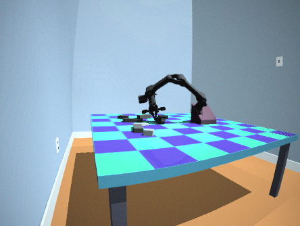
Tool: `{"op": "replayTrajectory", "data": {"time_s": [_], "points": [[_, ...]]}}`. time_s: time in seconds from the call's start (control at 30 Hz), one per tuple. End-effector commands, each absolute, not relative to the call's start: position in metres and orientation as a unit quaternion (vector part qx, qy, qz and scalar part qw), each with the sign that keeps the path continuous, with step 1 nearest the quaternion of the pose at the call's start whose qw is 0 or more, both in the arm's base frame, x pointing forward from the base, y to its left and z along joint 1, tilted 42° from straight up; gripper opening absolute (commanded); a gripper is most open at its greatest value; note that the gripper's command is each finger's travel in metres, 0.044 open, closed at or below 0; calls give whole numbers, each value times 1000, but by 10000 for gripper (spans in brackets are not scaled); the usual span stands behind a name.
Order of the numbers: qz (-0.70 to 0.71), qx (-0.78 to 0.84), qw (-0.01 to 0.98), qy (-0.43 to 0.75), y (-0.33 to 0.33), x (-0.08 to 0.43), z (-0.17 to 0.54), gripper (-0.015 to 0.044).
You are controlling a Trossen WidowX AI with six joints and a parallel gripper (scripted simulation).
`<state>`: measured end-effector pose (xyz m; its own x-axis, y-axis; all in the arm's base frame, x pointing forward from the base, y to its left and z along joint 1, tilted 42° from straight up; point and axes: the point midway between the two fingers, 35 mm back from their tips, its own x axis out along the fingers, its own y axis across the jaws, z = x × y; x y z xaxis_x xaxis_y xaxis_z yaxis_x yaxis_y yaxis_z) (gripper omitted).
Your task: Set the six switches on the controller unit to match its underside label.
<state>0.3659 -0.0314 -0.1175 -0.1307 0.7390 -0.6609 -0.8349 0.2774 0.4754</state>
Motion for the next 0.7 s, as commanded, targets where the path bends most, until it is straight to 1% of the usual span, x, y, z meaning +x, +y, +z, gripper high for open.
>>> {"op": "replayTrajectory", "data": {"time_s": [0.0,0.67], "points": [[597,-50,659,454,-31,366,-118,0],[597,-50,659,454,-25,356,-114,0]]}}
